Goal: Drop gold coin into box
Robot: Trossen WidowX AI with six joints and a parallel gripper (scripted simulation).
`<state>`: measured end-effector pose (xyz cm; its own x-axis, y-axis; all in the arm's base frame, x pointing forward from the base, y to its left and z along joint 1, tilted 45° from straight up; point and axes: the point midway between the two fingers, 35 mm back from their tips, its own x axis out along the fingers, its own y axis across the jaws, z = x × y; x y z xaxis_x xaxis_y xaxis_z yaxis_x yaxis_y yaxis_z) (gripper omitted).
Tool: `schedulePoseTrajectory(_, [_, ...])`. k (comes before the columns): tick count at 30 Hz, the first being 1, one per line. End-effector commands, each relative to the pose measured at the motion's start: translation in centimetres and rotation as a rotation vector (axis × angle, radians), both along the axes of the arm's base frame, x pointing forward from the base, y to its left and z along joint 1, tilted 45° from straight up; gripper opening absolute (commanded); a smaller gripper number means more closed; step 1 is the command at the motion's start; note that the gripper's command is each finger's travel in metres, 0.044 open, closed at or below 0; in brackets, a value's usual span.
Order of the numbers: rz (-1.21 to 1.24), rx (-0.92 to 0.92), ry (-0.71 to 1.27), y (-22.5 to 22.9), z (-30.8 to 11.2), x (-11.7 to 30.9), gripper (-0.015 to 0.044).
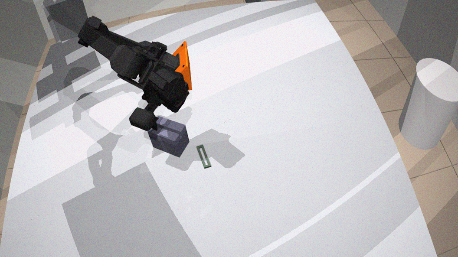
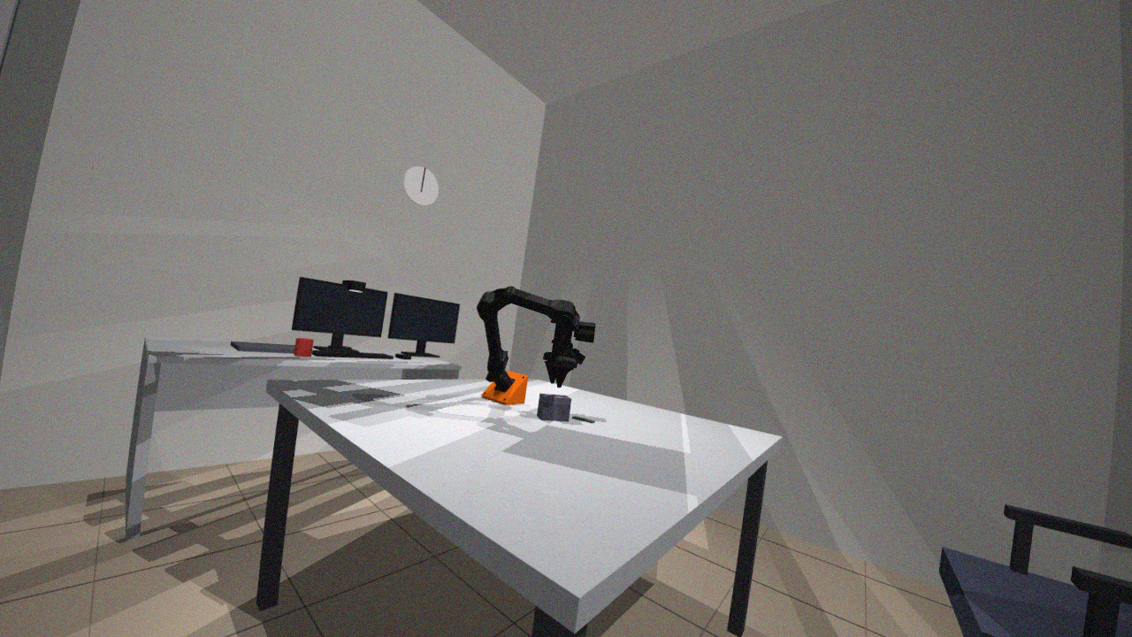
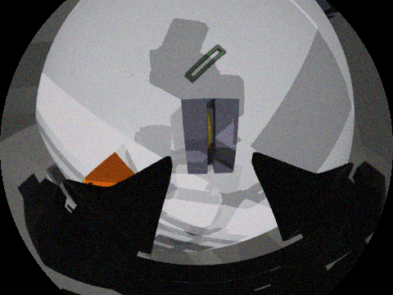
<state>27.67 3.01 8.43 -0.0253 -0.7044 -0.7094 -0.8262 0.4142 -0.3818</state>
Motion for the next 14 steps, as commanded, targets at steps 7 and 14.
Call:
schedulePoseTrajectory(7, [0.003,0.001,-0.005,2.76,2.83,-0.15,0.044])
schedulePoseTrajectory(14, [0.003,0.001,-0.005,2.76,2.83,-0.15,0.044])
